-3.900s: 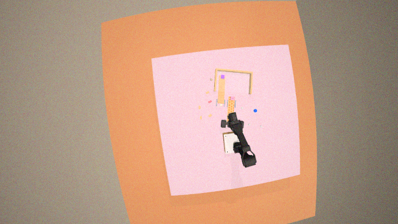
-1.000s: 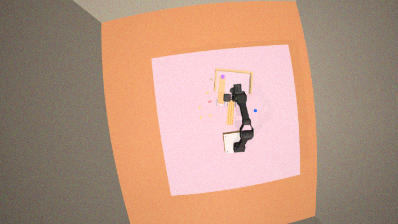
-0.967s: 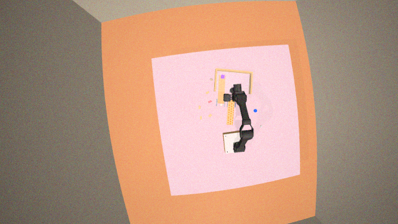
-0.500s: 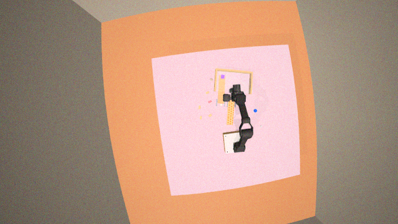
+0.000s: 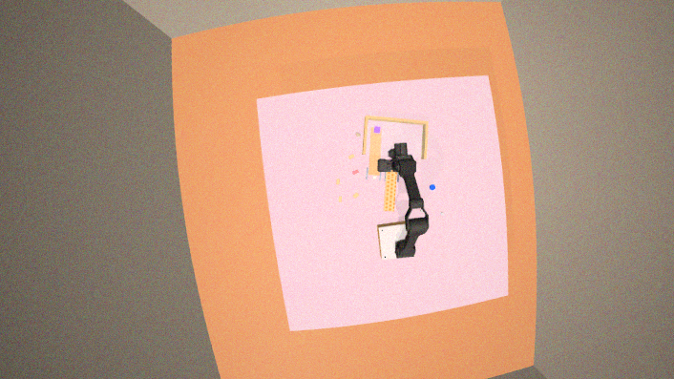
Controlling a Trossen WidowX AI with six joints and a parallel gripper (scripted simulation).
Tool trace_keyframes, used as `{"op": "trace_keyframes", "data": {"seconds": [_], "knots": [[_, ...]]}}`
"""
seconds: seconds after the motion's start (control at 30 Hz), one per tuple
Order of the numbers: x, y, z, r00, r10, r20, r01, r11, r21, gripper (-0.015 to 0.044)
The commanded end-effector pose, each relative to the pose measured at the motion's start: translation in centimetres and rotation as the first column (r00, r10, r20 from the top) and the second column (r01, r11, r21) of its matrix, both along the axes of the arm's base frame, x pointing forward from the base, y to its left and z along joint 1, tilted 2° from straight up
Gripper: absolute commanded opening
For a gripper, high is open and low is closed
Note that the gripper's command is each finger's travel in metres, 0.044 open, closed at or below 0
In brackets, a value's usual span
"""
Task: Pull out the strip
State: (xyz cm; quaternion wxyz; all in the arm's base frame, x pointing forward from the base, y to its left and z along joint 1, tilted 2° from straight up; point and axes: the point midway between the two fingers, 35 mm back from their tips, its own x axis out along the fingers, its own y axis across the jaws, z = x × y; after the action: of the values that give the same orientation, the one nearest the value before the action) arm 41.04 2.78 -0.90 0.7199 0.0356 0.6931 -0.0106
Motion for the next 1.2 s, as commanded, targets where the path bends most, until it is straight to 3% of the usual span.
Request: {"op": "trace_keyframes", "data": {"seconds": [0.0, 0.53, 1.17], "knots": [[-0.2, 0.0, 0.2, 1.0, 0.0, 0.001, 0.0, 1.0, 0.0, 0.0], [-5.9, -0.5, 3.8, 1.0, 0.002, -0.002, -0.002, 1.0, 0.002, 0.0], [-10.8, -0.9, 3.7, 1.0, 0.003, -0.006, -0.003, 1.0, 0.002, 0.0]]}}
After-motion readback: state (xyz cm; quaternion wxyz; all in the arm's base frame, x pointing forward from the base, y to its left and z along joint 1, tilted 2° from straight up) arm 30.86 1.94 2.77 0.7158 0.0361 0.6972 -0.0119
